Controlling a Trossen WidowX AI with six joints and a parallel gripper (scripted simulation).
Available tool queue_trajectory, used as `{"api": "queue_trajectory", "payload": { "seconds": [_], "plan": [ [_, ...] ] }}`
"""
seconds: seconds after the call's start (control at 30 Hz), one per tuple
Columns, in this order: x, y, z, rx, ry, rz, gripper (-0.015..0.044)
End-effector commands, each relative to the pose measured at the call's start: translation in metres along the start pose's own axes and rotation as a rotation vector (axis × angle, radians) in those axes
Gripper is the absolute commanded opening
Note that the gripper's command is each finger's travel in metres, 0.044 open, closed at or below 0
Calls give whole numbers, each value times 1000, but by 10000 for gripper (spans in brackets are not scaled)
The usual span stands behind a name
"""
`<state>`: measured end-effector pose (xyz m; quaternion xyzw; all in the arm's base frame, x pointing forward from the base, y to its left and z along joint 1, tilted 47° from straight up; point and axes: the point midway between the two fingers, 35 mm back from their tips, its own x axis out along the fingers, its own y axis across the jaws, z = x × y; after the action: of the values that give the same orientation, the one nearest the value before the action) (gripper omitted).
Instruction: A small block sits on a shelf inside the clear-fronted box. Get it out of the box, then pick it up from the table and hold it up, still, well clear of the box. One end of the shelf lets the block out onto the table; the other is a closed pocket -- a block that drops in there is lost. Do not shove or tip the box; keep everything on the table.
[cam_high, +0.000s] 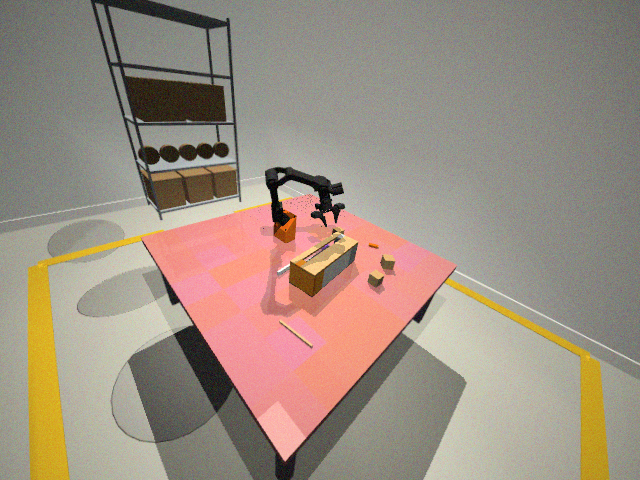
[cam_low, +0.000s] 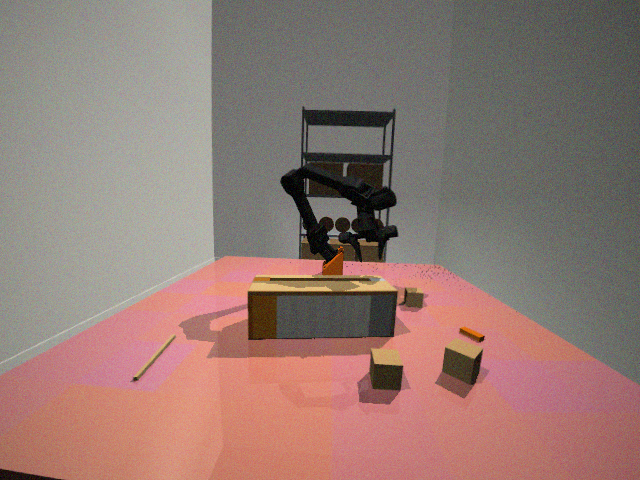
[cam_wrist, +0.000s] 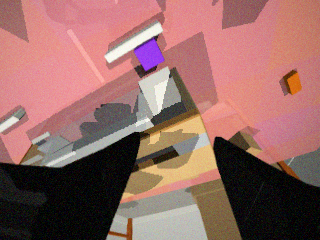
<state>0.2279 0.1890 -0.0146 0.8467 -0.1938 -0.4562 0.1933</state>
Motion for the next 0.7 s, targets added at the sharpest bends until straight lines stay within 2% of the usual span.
{"api": "queue_trajectory", "payload": {
  "seconds": [0.0,0.43,0.67],
  "plan": [
    [3,4,10,-483,44,38,285],
    [6,4,11,-483,44,38,285],
    [90,21,37,-483,46,41,285]
  ]
}}
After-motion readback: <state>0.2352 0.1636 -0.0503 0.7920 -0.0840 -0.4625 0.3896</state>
